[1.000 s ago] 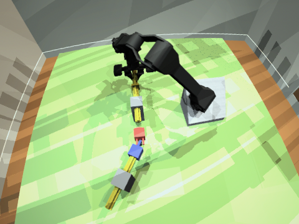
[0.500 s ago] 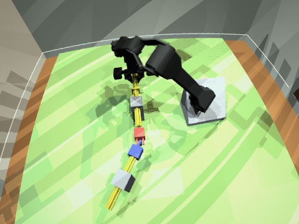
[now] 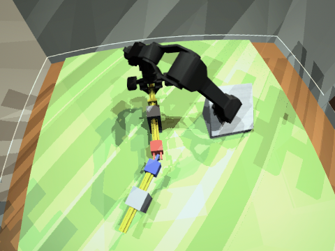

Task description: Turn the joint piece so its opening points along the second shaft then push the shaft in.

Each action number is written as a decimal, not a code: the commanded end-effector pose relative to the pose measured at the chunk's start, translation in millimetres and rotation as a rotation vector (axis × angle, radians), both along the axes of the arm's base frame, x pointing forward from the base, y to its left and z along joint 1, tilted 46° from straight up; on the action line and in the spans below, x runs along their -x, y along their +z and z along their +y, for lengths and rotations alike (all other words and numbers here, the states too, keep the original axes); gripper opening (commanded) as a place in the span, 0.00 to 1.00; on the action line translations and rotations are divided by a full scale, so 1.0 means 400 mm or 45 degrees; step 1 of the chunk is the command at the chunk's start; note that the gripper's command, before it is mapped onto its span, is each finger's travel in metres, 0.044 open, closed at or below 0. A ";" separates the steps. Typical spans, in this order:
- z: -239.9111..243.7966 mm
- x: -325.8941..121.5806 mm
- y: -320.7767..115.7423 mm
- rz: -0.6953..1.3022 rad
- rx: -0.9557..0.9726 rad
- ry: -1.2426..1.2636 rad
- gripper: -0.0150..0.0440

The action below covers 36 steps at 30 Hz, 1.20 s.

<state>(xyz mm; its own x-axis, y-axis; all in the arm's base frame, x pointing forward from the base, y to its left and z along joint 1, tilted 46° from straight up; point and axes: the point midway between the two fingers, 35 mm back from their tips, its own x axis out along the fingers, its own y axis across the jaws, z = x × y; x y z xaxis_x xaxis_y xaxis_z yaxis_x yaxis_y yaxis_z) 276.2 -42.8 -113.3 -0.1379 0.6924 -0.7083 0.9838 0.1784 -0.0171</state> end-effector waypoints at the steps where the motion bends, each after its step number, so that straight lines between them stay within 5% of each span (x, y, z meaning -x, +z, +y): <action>1: 0.016 0.002 0.014 0.003 -0.008 -0.006 0.25; 28: 0.049 0.008 0.048 0.004 -0.001 0.000 0.25; 31: 0.049 0.008 0.048 0.004 -0.001 0.000 0.37; 36: 0.049 0.008 0.048 0.004 -0.001 0.000 0.37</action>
<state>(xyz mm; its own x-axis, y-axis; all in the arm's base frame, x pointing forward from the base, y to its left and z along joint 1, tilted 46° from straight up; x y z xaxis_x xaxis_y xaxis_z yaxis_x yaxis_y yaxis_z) 273.2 -23.4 -94.1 -0.1385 0.6926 -0.7079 0.9841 0.1768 -0.0195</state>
